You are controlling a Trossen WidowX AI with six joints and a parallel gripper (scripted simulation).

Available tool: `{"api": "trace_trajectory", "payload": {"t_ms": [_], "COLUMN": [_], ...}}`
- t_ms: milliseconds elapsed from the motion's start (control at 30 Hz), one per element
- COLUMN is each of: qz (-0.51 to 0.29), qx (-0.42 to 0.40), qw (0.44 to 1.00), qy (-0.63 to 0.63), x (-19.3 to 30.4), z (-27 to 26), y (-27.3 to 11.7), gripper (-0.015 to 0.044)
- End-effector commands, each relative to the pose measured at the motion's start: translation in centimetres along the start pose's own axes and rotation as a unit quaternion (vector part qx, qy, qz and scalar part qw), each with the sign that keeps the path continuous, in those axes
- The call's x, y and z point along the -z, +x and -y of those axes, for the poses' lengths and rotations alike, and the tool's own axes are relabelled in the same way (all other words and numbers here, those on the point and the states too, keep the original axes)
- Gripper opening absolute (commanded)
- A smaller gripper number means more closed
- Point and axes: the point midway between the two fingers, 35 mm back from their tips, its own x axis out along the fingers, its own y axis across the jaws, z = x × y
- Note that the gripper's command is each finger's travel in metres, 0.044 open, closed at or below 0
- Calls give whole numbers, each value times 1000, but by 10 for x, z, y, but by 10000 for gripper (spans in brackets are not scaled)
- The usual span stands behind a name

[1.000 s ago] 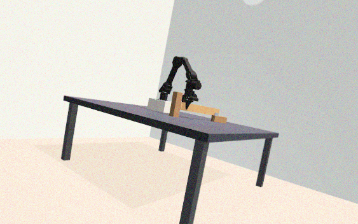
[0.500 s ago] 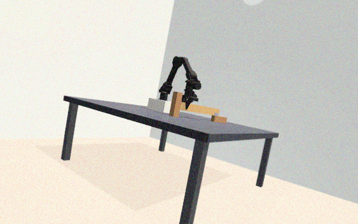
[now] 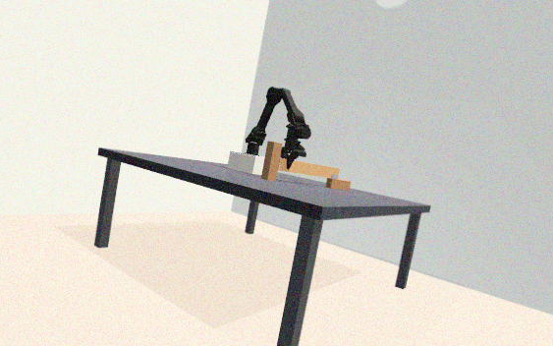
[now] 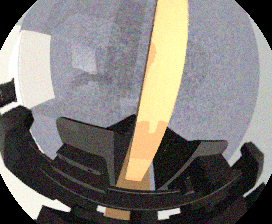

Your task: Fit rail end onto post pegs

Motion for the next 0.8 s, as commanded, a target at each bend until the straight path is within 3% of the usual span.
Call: {"api": "trace_trajectory", "payload": {"t_ms": [0,767], "qz": [0,0], "qx": [2,2], "qw": [1000,1000], "qy": [-1,-1], "x": [-1,0], "z": [0,1], "y": [-2,-5], "gripper": [0,0]}}
